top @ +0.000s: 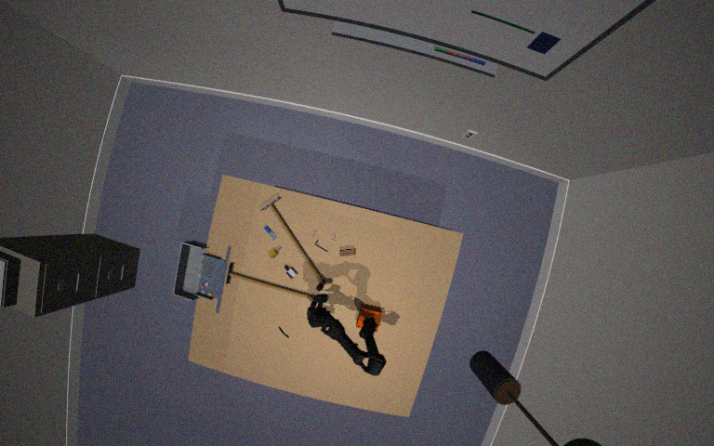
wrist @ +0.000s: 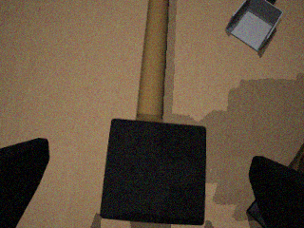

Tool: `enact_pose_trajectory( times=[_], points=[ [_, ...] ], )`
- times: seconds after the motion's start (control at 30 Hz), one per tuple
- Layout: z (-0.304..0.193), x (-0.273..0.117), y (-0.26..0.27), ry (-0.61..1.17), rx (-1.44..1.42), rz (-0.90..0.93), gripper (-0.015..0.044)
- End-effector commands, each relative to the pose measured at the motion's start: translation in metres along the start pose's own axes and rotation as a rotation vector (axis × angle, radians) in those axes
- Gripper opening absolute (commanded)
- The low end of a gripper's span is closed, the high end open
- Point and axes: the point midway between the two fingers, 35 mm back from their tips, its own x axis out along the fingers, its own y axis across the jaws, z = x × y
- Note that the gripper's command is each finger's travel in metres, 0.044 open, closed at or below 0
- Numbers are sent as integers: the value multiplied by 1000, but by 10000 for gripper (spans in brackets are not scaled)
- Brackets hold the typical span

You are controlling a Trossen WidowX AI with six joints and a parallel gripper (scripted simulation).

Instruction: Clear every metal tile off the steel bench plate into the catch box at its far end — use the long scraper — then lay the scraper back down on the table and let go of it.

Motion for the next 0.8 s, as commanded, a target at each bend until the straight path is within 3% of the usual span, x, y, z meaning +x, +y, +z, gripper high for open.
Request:
enact_pose_trajectory(
  times=[0.0, 0.33, 0.77],
  points=[
    [-1, 8, 0, 1, 3, -3, 440],
    [-3, 23, 0, 1, 3, -3, 440],
    [-2, 18, 1, 0, 0, 0, 99]
  ],
)
